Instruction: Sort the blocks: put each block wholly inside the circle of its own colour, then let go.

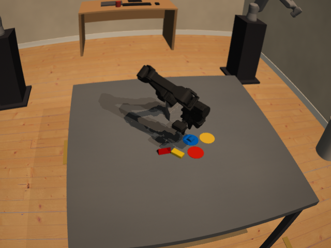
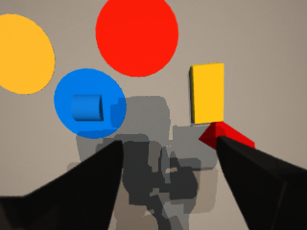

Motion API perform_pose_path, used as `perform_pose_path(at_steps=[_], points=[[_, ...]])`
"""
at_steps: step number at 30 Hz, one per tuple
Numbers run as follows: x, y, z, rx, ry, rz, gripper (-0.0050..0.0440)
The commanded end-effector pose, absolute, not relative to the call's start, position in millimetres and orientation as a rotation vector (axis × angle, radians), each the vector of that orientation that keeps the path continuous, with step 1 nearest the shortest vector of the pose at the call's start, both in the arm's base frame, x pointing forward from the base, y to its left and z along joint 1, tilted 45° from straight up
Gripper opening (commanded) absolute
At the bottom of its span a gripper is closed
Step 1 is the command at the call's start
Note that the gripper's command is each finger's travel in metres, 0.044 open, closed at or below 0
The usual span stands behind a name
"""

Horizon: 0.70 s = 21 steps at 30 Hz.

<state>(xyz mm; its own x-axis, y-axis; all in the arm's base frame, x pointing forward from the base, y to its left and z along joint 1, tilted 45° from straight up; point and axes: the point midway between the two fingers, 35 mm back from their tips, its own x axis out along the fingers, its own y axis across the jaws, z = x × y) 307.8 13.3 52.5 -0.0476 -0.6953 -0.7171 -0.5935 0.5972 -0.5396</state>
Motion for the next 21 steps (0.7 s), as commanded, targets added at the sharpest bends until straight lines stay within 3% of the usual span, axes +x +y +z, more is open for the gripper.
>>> perform_pose_path(at_steps=[1, 9, 21], points=[[331, -3, 74, -1.098, 1.722, -0.090, 0.0265], [341, -19, 85, -1.121, 1.727, -0.091, 0.0265], [333, -75, 27, -1.127, 1.742, -0.087, 0.0265]])
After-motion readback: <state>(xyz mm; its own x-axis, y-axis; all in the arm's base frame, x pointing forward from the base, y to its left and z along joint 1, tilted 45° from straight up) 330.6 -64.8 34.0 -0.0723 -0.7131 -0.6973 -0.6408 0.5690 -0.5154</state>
